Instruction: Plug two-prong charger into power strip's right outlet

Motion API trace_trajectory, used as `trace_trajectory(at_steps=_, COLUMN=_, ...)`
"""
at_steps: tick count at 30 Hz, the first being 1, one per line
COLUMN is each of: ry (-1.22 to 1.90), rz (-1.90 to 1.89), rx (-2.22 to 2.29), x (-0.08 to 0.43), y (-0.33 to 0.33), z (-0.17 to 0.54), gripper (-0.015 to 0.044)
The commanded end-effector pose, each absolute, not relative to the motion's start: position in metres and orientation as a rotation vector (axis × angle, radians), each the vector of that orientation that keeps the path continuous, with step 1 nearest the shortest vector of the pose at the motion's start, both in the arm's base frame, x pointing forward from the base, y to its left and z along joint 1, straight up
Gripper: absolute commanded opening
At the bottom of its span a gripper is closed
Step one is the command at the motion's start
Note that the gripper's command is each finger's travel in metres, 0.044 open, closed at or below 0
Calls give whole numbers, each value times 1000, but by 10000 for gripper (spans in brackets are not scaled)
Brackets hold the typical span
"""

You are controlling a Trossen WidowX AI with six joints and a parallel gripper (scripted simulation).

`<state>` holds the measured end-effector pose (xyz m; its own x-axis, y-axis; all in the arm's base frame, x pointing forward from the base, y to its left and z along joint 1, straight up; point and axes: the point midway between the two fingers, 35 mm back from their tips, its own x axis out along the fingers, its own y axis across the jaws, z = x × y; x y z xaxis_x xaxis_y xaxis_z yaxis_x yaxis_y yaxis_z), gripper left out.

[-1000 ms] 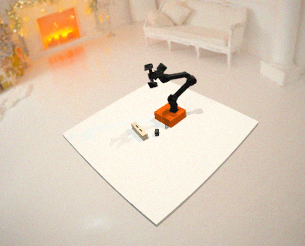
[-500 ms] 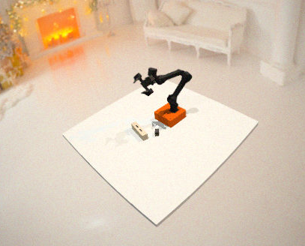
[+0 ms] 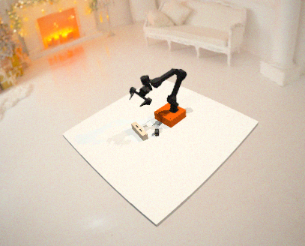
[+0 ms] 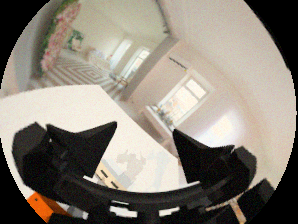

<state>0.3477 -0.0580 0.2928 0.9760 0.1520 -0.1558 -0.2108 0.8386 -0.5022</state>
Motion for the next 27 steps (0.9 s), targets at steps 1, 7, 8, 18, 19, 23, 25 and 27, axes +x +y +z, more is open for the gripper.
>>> trace_trajectory(at_steps=1, ry=203, rz=209, rx=-500, x=356, y=-54, z=273, gripper=440)
trace_trajectory(at_steps=7, ry=379, rz=245, rx=-441, x=363, y=-46, z=230, gripper=440)
trace_trajectory(at_steps=8, ry=409, rz=251, rx=-433, x=363, y=-44, z=223, gripper=440)
trace_trajectory(at_steps=18, ry=716, rz=313, rx=-380, x=356, y=-25, z=155, gripper=440)
trace_trajectory(at_steps=19, ry=747, rz=319, rx=-377, x=355, y=-23, z=149, gripper=440)
trace_trajectory(at_steps=23, ry=873, rz=344, rx=-371, x=346, y=-14, z=125, gripper=440)
trace_trajectory(at_steps=25, ry=936, rz=356, rx=-372, x=341, y=-10, z=113, gripper=440)
trace_trajectory(at_steps=27, ry=998, rz=368, rx=-375, x=335, y=-7, z=102, gripper=440)
